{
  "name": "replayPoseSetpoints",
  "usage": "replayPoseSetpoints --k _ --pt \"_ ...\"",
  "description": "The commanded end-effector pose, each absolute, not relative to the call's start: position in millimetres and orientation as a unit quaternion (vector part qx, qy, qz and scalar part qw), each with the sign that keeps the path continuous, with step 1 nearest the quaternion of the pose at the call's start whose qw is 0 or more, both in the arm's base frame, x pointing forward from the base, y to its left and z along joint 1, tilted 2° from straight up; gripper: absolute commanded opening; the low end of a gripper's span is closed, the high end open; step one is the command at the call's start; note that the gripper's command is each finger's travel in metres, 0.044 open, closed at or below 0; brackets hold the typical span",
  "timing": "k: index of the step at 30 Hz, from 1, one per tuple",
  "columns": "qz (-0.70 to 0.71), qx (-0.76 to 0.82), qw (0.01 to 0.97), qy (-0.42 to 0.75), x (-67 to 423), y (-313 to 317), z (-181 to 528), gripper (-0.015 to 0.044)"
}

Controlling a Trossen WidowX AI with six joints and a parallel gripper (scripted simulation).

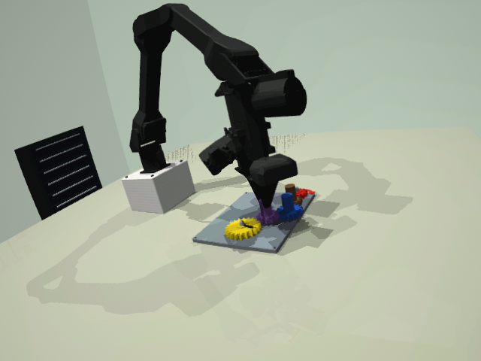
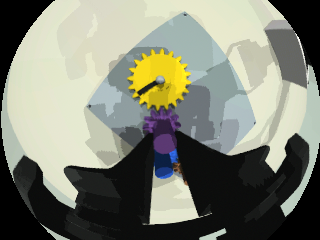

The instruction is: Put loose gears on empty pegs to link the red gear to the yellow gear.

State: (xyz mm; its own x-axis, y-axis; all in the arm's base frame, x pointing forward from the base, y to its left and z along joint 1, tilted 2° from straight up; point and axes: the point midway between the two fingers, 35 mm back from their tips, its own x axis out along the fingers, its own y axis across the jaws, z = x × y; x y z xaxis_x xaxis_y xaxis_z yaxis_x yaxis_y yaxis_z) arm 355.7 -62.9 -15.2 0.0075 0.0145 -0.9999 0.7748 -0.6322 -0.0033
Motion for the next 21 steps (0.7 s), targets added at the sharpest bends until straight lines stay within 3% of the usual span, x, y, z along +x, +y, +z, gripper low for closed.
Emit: replayPoseSetpoints --k 1,14,19,21 --pt "-0.617 0.626 0.335 0.341 355.3 -63.4 -16.3 0.0" --pt "-0.618 0.627 0.333 0.338 356.4 -63.3 -19.8 0.0" --pt "-0.626 0.635 0.316 0.322 356.4 -63.0 -18.2 0.0131" --pt "-0.633 0.642 0.304 0.31 356.4 -62.8 -16.9 0.014"
